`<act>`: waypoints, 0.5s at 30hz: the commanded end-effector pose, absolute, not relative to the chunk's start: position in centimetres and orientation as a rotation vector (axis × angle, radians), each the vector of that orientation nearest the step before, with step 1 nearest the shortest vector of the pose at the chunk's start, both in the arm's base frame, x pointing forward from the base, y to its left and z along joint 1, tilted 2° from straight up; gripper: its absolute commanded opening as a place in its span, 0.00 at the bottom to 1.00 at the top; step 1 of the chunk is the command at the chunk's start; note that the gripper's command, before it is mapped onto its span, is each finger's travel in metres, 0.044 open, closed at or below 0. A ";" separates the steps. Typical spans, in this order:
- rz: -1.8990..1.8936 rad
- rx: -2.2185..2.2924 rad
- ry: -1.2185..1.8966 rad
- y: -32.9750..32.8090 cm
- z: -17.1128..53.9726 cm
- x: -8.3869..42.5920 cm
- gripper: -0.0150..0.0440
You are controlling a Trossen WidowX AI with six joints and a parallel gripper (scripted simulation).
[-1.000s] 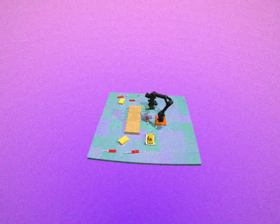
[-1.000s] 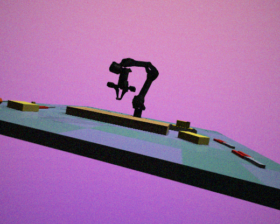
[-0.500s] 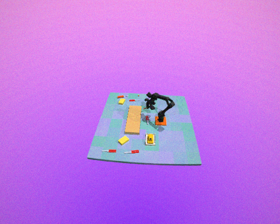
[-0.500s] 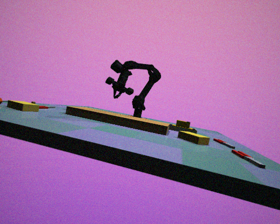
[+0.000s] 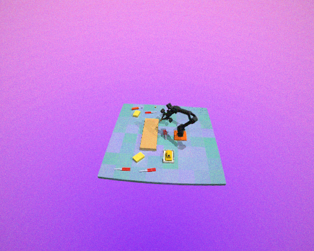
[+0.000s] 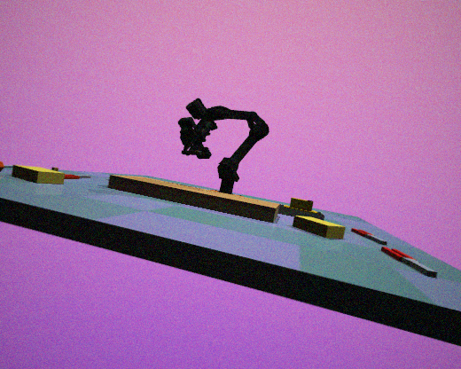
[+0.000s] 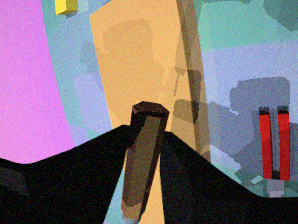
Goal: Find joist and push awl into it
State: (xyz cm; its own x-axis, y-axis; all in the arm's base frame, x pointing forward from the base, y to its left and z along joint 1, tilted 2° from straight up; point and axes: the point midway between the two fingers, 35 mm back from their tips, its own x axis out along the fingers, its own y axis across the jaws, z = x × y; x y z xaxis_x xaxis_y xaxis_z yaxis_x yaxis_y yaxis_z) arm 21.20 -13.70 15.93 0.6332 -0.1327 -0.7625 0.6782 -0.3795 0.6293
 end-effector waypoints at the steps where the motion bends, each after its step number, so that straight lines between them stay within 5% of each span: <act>1: -0.781 1.618 0.438 -13.7 16.7 21.9 0.25; 15: -0.421 1.076 0.355 -13.6 19.6 23.2 0.25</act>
